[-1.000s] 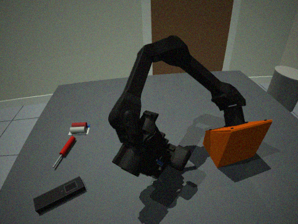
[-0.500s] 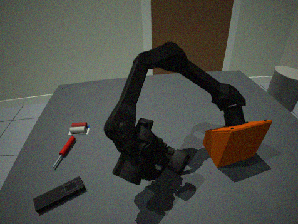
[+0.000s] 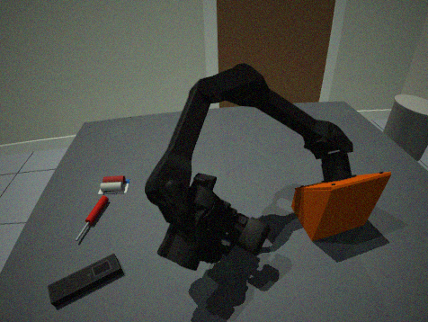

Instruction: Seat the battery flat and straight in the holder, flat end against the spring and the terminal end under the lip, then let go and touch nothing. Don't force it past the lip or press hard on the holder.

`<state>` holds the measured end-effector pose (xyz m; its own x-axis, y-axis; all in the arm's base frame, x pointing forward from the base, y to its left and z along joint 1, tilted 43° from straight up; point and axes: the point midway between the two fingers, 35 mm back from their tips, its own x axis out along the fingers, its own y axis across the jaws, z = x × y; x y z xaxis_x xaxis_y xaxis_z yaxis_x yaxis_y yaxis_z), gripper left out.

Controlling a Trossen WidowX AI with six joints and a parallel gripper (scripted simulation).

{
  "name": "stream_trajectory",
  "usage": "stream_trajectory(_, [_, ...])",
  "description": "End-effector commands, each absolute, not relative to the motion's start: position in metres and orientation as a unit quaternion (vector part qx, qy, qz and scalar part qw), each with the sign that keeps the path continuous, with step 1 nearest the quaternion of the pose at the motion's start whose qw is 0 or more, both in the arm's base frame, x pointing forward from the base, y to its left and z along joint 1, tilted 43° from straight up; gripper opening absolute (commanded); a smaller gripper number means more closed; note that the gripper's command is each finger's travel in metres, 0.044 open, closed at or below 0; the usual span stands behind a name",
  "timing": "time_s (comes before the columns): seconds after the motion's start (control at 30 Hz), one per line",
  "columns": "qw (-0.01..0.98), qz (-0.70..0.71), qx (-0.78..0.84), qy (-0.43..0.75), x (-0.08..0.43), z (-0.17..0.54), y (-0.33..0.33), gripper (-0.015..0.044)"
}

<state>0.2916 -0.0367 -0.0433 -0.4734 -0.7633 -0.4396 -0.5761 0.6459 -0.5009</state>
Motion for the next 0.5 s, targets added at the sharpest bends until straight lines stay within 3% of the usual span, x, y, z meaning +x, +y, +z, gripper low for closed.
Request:
stream_trajectory(0.0, [0.328,-0.146,-0.394,0.846,0.2941,-0.0457,-0.0356,0.0083])
stream_trajectory(0.47, [0.327,-0.145,-0.392,0.847,0.3007,-0.0494,-0.0326,0.0083])
